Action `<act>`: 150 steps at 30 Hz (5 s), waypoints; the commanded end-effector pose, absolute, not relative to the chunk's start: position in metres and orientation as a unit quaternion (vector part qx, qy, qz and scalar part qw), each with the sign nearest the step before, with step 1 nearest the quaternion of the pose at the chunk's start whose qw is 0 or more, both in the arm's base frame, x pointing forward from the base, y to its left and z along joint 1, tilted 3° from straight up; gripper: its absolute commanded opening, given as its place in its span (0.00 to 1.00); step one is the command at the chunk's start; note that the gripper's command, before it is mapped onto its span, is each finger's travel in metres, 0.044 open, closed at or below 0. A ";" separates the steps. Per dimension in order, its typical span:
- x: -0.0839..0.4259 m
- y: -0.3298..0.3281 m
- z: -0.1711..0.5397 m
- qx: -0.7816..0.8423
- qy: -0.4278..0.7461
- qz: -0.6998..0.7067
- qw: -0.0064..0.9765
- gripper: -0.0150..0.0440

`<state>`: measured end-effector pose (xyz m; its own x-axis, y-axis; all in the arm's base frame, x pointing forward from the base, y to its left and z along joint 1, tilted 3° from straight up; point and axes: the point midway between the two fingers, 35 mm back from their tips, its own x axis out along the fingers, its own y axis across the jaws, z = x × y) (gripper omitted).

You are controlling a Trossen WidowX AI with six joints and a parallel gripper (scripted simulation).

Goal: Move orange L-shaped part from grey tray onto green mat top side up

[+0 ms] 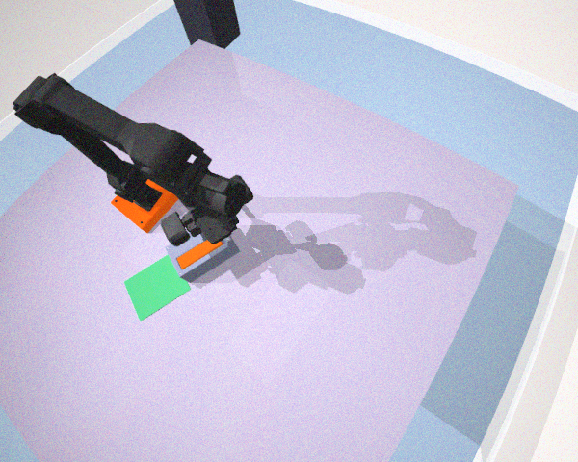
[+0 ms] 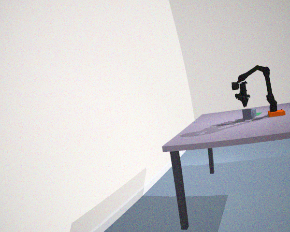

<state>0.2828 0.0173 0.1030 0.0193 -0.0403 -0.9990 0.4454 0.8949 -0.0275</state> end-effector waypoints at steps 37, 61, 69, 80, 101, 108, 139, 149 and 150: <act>0.274 0.015 0.031 0.148 0.692 -0.178 0.684 0.56; 0.278 0.016 0.034 0.152 0.686 -0.176 0.690 0.56; 0.278 0.018 0.036 0.152 0.687 -0.176 0.688 0.56; 0.282 0.024 0.078 0.149 0.691 -0.178 0.684 0.56; 0.279 0.020 0.138 0.153 0.686 -0.177 0.689 0.56; 0.279 0.020 0.138 0.153 0.686 -0.177 0.689 0.56; 0.279 0.020 0.138 0.153 0.686 -0.177 0.689 0.56; 0.279 0.020 0.138 0.153 0.686 -0.177 0.689 0.56; 0.279 0.020 0.138 0.153 0.686 -0.177 0.689 0.56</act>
